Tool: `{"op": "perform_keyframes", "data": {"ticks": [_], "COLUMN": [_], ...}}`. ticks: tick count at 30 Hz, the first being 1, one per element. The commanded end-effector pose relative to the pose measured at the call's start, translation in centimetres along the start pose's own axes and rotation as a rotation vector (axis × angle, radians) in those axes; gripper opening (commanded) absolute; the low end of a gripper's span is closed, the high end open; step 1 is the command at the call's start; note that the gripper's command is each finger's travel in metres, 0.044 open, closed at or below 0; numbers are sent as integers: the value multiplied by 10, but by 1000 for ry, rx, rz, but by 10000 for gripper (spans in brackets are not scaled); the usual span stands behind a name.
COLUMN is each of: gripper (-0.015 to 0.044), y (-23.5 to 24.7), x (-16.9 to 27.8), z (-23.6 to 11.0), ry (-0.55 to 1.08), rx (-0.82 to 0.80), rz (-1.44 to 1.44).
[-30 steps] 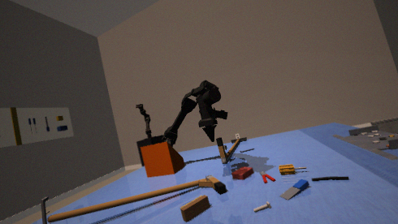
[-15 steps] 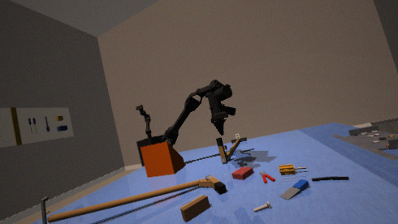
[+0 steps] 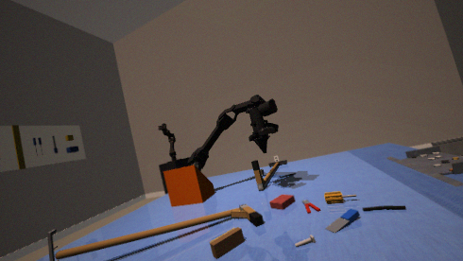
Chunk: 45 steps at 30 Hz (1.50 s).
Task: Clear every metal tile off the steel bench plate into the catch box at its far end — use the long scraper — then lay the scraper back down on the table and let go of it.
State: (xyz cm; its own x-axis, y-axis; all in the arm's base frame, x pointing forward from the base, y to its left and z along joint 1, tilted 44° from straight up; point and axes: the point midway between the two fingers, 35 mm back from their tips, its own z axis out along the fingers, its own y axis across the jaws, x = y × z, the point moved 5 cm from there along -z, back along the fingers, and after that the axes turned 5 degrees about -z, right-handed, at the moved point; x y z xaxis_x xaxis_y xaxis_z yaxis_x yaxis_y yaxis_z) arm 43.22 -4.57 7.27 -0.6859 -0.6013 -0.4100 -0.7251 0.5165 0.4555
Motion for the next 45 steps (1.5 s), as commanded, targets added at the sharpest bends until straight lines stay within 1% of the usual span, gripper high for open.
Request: {"op": "perform_keyframes", "data": {"ticks": [1,23,45], "gripper": [0,0,0], "y": [18,118,226], "x": [-15,-75,-100], "z": [-2,-11,-17], "ry": [-5,-22,-58], "rx": [-1,-1,-23], "rz": [-62,-367,-675]}}
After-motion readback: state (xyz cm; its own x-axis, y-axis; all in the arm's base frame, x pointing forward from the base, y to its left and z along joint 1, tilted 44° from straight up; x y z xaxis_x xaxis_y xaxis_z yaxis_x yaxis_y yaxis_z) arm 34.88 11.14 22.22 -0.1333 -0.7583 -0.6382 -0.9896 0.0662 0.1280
